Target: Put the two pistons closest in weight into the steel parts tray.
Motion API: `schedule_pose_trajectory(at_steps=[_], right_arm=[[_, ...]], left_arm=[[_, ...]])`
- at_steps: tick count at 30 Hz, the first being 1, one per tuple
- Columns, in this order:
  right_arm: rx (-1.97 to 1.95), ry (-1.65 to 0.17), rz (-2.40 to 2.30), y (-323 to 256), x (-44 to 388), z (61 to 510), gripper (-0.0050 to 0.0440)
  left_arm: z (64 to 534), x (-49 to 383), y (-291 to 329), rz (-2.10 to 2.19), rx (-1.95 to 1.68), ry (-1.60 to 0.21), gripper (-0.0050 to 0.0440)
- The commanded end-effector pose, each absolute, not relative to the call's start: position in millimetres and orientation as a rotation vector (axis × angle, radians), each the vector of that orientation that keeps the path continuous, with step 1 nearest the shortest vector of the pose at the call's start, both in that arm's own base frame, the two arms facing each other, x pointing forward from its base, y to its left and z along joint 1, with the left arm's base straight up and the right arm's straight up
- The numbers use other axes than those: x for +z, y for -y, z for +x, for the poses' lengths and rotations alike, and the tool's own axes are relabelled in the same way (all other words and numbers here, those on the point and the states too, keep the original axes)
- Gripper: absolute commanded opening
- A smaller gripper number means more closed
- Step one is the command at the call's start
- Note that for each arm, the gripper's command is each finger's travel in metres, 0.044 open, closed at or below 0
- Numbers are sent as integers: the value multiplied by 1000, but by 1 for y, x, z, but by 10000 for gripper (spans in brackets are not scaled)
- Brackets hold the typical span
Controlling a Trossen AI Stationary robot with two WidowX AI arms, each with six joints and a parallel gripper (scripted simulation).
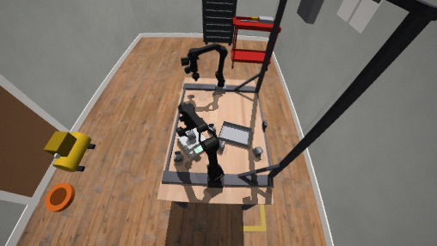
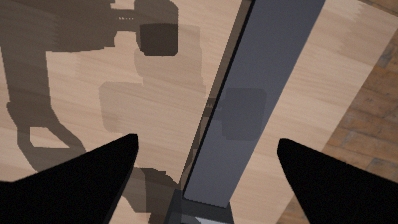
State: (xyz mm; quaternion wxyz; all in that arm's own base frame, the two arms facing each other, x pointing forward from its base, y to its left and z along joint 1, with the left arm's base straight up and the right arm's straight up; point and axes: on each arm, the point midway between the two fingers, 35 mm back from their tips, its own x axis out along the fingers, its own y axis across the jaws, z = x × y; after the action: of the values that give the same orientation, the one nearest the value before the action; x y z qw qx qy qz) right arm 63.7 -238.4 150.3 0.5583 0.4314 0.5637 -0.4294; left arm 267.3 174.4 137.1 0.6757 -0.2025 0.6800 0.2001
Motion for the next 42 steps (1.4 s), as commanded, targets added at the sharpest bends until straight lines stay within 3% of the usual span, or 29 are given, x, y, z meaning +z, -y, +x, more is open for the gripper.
schedule_pose_trajectory(at_steps=[1,42], right_arm=[[-1024,-1302,1000,243,159,65,400],[-1024,-1302,1000,243,159,65,400]], left_arm=[[289,147,-185,-443,450,-1503,378],[285,150,-183,428,-172,-1598,378]])
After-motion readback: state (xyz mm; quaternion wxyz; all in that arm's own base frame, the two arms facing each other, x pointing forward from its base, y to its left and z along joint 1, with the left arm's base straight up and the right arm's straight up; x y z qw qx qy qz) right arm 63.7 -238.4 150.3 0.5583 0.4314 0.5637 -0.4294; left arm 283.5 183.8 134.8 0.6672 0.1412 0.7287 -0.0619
